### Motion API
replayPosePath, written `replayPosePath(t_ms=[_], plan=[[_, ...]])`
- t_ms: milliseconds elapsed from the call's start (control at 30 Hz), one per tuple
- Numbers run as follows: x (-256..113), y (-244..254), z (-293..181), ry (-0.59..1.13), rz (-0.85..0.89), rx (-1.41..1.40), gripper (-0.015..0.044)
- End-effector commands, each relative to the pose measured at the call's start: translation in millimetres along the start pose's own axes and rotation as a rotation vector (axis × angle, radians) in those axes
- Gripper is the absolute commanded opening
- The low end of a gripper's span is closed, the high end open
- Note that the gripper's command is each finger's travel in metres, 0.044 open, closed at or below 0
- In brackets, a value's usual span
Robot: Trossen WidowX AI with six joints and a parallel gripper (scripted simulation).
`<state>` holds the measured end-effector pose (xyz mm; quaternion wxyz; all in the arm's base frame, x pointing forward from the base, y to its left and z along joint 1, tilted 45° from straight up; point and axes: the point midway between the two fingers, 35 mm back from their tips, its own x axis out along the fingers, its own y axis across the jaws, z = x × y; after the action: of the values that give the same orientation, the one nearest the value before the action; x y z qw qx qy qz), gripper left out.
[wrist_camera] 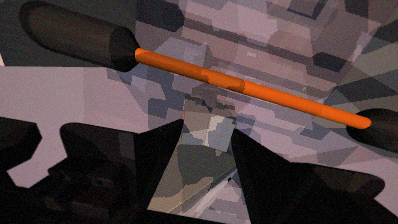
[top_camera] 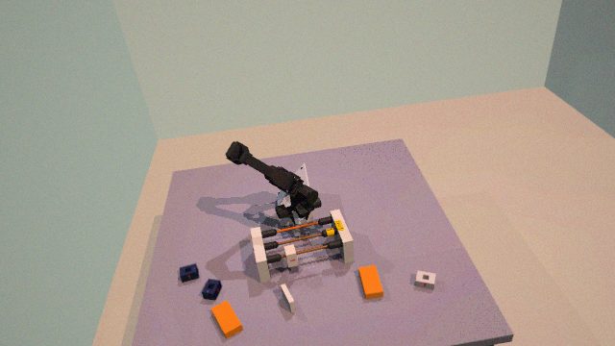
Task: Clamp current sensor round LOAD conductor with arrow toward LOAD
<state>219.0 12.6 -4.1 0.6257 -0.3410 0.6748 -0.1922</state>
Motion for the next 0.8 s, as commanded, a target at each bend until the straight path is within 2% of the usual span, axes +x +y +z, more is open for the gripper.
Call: replayPosePath(t_ms=[0, 500, 767], plan=[[-21, 2, 6, -0.013, 0.009, 0.007, 0.0], [-104, 1, -1, -0.009, 0.003, 0.001, 0.0], [-109, 0, 5, -0.009, 0.004, 0.099, 0.0]])
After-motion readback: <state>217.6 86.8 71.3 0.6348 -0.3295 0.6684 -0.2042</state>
